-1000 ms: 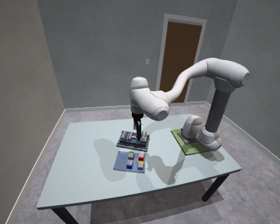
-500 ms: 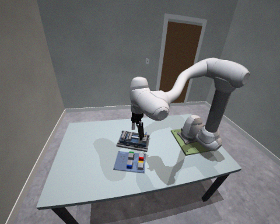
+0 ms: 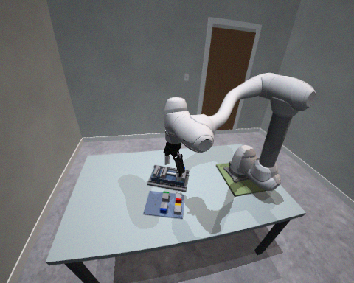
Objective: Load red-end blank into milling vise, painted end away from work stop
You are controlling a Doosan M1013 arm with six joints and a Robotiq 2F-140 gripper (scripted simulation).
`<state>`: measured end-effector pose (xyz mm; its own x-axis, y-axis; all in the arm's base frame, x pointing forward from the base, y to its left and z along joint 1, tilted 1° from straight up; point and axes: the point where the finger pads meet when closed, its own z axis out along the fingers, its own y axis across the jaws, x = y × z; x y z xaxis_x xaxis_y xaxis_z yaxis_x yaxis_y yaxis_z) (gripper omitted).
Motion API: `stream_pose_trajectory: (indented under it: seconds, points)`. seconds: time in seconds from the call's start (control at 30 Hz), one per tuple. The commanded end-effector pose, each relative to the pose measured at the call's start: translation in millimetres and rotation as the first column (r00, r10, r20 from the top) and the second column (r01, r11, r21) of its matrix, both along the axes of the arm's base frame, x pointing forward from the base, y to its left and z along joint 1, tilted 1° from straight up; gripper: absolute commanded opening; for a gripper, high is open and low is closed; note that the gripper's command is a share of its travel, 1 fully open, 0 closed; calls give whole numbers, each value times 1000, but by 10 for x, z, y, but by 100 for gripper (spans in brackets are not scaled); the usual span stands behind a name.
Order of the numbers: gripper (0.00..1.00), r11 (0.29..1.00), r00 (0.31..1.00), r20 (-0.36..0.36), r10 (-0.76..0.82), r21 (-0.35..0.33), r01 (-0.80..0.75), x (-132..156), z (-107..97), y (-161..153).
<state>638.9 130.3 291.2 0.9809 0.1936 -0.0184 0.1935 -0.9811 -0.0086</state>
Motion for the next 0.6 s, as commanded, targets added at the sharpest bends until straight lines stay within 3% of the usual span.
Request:
stream_pose_trajectory:
  seconds: [0.0, 0.47, 0.57]
  points:
    - [100, 1000, 1000, 0, 15, 1, -15, 0, 1, 0]
    - [100, 974, 974, 2, 228, 5, -228, 0, 1, 0]
    - [100, 976, 976, 2, 217, 3, -217, 0, 1, 0]
